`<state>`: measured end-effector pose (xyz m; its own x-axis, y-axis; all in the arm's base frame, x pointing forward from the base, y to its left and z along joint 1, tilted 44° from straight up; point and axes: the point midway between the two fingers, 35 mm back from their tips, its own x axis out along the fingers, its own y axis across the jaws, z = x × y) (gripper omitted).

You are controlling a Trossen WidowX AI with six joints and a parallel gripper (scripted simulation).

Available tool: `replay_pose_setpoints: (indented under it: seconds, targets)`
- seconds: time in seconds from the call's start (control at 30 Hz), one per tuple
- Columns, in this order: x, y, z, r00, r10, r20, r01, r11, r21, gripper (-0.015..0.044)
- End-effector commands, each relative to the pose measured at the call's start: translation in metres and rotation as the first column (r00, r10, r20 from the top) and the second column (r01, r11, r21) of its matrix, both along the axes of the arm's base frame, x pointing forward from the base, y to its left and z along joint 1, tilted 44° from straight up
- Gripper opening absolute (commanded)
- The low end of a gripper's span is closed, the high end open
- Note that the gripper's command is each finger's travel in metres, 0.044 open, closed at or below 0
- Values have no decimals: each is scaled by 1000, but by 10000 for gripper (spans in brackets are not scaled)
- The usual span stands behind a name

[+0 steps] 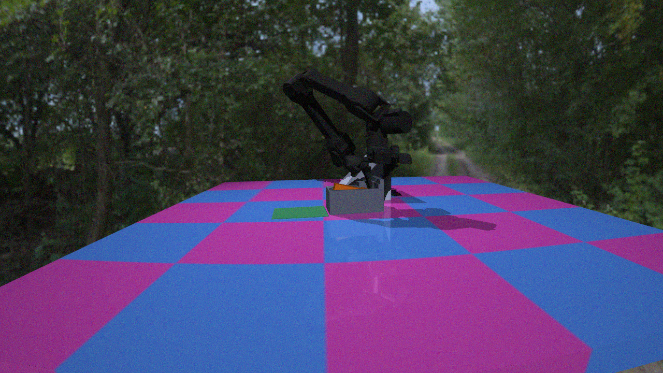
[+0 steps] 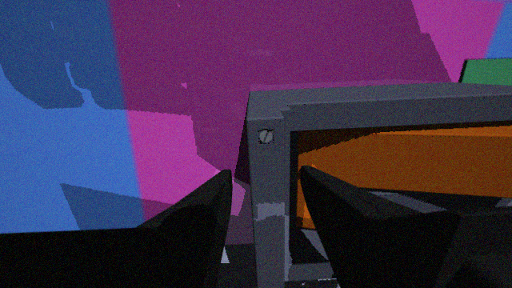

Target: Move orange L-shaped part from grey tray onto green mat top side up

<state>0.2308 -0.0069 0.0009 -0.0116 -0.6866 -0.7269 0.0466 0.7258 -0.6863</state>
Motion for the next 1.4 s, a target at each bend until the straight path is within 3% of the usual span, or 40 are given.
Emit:
replay_pose_setpoints:
  seconds: [0.0,0.77,1.37]
  targets:
    - [-2,-7,-5,1000,2,-8,-2,1000,-10,180]
    - [-3,-16,-13,1000,2,-8,-2,1000,-12,180]
    - [-1,8,-6,1000,2,-8,-2,1000,-9,180]
